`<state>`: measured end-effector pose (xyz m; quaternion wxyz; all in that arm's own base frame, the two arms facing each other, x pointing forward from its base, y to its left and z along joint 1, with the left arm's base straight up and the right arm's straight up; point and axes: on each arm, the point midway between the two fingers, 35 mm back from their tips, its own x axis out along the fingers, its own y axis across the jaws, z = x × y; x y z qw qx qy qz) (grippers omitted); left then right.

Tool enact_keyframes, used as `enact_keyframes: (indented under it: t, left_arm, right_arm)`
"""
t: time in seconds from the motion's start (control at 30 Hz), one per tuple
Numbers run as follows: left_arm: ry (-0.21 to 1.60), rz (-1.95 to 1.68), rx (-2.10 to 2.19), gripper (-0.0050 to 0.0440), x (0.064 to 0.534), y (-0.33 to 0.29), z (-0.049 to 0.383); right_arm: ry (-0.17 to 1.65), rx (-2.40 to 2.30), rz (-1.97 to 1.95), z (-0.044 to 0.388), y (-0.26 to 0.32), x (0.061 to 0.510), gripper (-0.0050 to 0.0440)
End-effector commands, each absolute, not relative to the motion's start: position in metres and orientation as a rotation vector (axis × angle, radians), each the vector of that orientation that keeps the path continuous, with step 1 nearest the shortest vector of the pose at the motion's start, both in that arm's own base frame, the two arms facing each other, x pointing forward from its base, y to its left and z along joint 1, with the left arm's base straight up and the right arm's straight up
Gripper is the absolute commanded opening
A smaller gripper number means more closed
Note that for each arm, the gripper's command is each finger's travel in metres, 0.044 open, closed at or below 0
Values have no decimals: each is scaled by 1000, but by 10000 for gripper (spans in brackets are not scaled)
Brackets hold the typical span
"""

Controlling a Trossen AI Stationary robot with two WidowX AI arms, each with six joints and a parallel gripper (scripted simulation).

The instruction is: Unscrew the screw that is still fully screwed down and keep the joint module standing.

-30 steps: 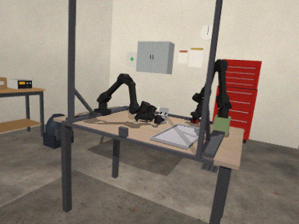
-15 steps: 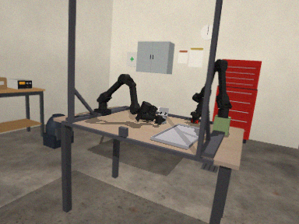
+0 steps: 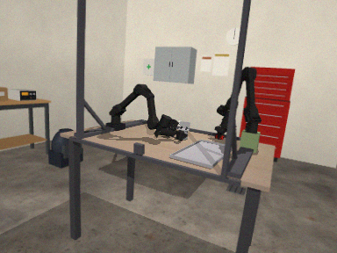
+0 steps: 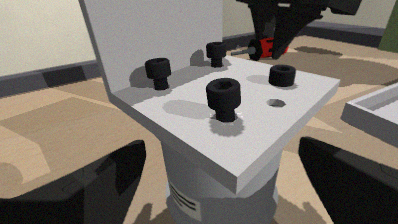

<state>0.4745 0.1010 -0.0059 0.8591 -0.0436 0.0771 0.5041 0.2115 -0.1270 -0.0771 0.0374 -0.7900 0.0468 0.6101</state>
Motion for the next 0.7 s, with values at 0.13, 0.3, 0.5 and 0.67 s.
enact_keyframes:
  t: [0.13, 0.3, 0.5, 0.67]
  left_arm:
    - [147, 1060, -99, 400, 479, 103, -1]
    - [146, 1061, -100, 400, 479, 105, -1]
    - [137, 1061, -106, 400, 480, 104, 4]
    - [145, 1062, -100, 400, 480, 106, -1]
  right_arm:
    - [153, -2453, 1853, -72, -130, 218, 132]
    - [153, -2453, 1853, -72, -130, 218, 132]
    - [153, -2453, 1853, -72, -130, 218, 132]
    - [153, -2453, 1853, -72, -130, 218, 135]
